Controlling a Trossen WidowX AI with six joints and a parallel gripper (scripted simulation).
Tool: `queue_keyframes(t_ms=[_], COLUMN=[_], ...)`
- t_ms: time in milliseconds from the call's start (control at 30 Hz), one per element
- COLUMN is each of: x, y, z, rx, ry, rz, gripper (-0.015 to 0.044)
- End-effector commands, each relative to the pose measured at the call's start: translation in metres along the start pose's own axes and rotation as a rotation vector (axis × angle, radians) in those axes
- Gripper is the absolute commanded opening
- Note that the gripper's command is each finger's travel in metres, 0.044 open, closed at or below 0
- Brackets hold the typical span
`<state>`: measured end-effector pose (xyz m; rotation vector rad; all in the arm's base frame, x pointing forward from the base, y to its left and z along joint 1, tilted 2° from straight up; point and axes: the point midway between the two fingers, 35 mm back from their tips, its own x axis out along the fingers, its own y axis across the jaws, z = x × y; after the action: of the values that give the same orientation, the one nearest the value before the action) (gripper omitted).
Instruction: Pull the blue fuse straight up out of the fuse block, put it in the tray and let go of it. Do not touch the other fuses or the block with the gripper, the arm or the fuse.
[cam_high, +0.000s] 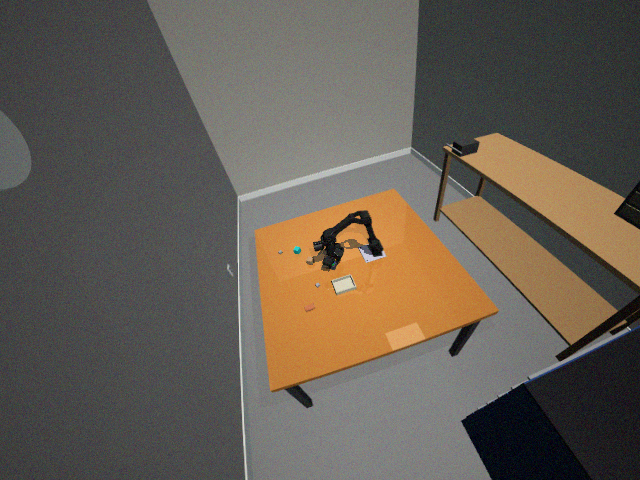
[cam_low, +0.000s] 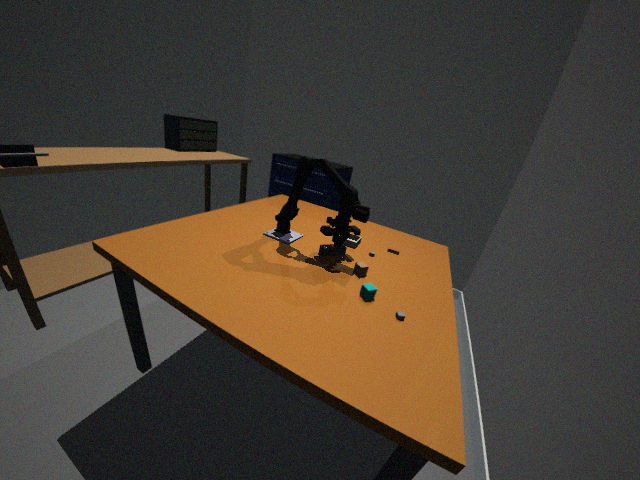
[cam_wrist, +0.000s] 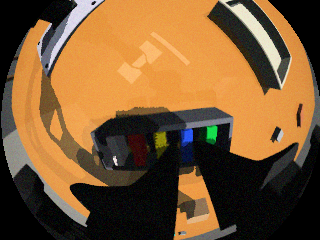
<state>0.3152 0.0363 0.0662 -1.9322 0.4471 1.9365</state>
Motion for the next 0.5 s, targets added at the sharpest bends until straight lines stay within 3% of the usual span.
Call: queue_keyframes(t_ms=[0,267,467], x=[-0.0001,-0.0001,-0.0013], y=[0.0000,0.0000,-0.0001], z=[0.0000,0.0000,-0.0001], rx=[0.000,0.000,0.000], ry=[0.000,0.000,0.000], rz=[0.000,0.000,0.000], gripper=[0.0054,0.0001,0.0000])
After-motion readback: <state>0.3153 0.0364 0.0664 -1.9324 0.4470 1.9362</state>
